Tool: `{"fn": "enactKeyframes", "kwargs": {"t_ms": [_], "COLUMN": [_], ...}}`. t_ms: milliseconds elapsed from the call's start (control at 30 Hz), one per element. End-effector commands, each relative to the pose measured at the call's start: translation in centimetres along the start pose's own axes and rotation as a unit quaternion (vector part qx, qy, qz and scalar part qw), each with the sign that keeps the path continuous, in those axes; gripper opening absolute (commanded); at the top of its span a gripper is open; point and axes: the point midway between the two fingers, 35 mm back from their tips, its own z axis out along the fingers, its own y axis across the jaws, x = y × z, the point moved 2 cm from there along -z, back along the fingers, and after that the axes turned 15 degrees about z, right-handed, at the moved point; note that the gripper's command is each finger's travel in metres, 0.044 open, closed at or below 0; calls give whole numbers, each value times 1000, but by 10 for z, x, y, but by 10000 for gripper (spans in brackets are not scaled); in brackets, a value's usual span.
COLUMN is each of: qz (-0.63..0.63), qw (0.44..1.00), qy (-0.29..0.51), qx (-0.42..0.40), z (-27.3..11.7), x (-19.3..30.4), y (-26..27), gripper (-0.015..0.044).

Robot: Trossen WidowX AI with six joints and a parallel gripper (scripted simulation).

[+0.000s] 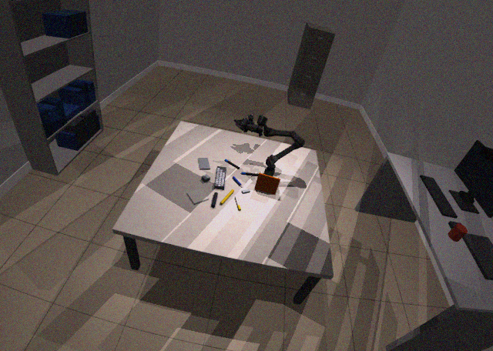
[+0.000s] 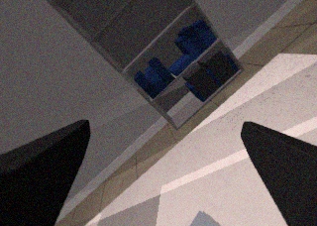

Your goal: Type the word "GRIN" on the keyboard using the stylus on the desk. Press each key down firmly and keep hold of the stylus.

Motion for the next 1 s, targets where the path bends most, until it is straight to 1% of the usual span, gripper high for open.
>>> {"fn": "enactKeyframes", "kwargs": {"t_ms": [0, 67, 200, 300, 400, 533, 767, 967], "qz": [1, 9, 20, 18, 7, -22, -113, -222], "qw": [1000, 999, 986, 968, 943, 900, 807, 712], "qy": [5, 43, 155, 235, 310, 400, 524, 590], "qx": [2, 14, 54, 87, 122, 170, 250, 308], "z": [2, 15, 47, 64, 74, 79, 66, 39], "x": [2, 17, 67, 108, 150, 206, 300, 368], "y": [0, 0, 0, 2, 4, 7, 8, 5], "gripper": [414, 361, 256, 177, 99, 0, 0, 0]}}
